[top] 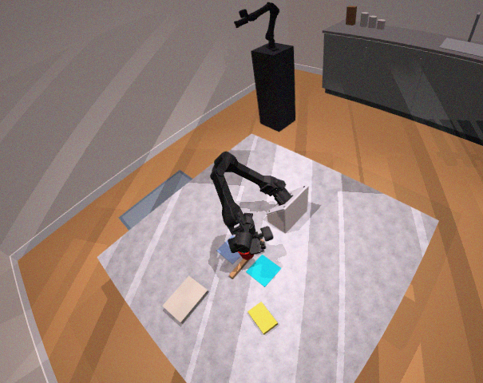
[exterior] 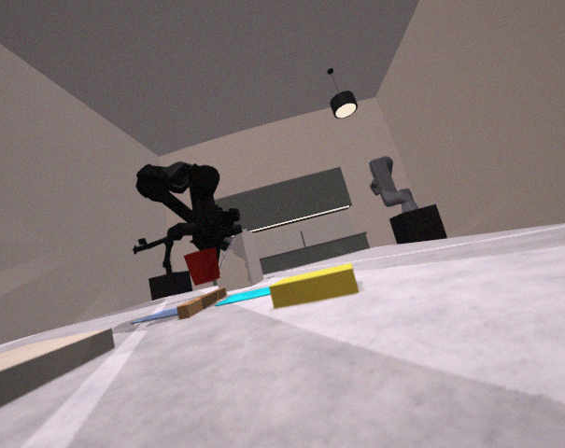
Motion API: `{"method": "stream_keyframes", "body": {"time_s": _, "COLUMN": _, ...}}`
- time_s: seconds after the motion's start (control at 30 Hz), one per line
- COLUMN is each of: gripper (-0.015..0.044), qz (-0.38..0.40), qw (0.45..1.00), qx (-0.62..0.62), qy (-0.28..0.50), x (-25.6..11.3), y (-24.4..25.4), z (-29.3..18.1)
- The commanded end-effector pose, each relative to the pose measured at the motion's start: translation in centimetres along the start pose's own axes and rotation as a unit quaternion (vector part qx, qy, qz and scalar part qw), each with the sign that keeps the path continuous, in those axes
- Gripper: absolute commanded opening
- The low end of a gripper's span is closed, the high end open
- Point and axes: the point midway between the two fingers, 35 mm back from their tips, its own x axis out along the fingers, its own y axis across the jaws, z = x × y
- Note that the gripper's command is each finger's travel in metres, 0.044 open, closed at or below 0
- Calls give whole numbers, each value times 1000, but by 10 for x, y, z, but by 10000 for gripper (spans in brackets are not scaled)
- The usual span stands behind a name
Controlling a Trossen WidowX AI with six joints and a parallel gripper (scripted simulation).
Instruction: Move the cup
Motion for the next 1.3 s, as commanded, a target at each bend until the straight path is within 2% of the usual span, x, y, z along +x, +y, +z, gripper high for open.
{"method": "stream_keyframes", "body": {"time_s": 0.0, "gripper": 0, "qz": 0, "qw": 1000, "qx": 2, "qy": -3, "x": -1, "y": 4, "z": 8}}
{"method": "stream_keyframes", "body": {"time_s": 1.27, "gripper": 0, "qz": 1, "qw": 1000, "qx": 3, "qy": -5, "x": -3, "y": 46, "z": 75}}
